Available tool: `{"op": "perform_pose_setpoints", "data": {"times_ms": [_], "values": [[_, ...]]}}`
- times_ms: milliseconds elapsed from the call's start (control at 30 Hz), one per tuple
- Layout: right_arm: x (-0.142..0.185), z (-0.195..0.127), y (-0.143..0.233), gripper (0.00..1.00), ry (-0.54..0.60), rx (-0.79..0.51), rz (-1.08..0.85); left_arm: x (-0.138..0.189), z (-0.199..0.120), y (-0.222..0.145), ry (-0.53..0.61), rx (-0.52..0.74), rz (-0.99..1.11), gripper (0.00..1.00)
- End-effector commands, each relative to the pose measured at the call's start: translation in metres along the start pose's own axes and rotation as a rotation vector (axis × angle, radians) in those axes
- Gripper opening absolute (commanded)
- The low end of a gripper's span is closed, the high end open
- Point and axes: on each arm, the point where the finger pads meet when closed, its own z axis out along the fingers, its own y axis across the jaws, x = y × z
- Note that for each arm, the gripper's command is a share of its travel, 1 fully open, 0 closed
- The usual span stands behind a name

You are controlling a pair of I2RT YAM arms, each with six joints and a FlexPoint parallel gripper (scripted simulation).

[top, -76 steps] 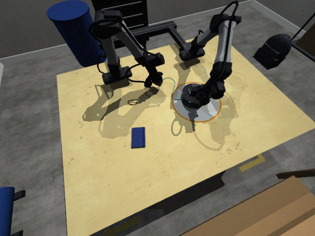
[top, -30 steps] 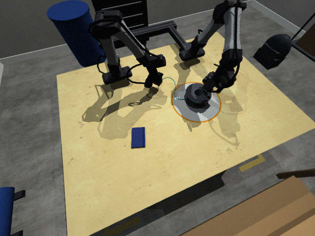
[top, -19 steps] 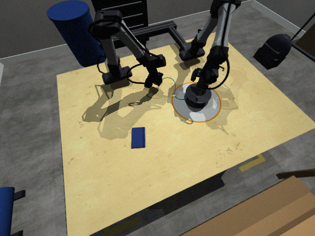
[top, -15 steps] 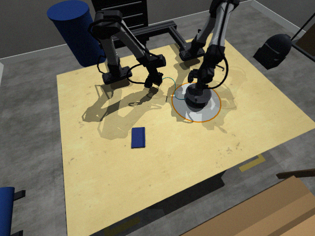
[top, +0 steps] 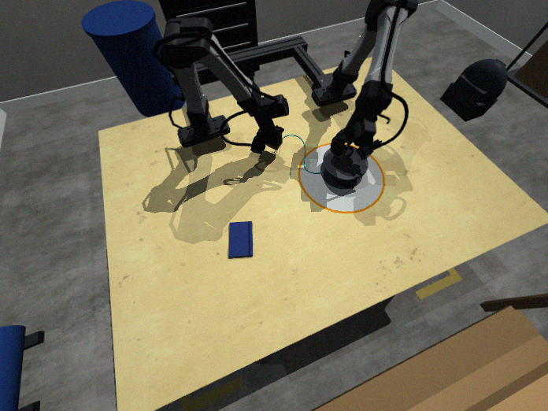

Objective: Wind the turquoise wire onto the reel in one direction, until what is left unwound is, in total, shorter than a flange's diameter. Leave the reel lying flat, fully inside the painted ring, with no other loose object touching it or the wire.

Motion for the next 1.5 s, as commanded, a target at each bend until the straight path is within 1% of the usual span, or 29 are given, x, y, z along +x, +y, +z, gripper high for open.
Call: {"op": "perform_pose_setpoints", "data": {"times_ms": [0,100,167,200,300,533,733,933,1033,1400,1467], "values": [[0.007,-0.007,0.019,0.00,0.023,-0.035,0.012,-0.007,-0.011,-0.003,-0.057,0.038,-0.342,0.82],[0.007,-0.007,0.020,0.00,0.023,-0.035,0.012,-0.007,-0.014,-0.002,-0.069,0.047,-0.511,0.82],[0.007,-0.007,0.020,0.00,0.023,-0.035,0.012,-0.007,-0.014,-0.002,-0.069,0.047,-0.511,0.82],[0.007,-0.007,0.019,0.00,0.023,-0.035,0.012,-0.007,-0.014,-0.002,-0.086,0.056,-0.649,0.82],[0.007,-0.007,0.019,0.00,0.023,-0.035,0.012,-0.007,-0.016,-0.001,-0.122,0.073,-0.813,0.82],[0.006,-0.006,0.017,0.00,0.023,-0.035,0.012,-0.007,-0.016,-0.002,-0.122,0.073,-0.816,0.82],[0.006,-0.005,0.015,0.00,0.023,-0.035,0.012,-0.007,-0.010,-0.002,-0.122,0.073,-0.816,0.82],[0.005,-0.005,0.014,0.00,0.023,-0.035,0.012,-0.009,0.014,-0.002,-0.122,0.073,-0.816,0.82],[0.005,-0.004,0.013,0.00,0.023,-0.035,0.012,-0.010,0.020,-0.003,-0.122,0.073,-0.816,0.82],[0.004,-0.003,0.010,0.00,0.023,-0.035,0.012,-0.010,0.023,0.000,-0.122,0.073,-0.816,0.82],[0.004,-0.003,0.010,0.00,0.023,-0.035,0.013,-0.010,0.023,0.000,-0.122,0.073,-0.816,0.79]]}}
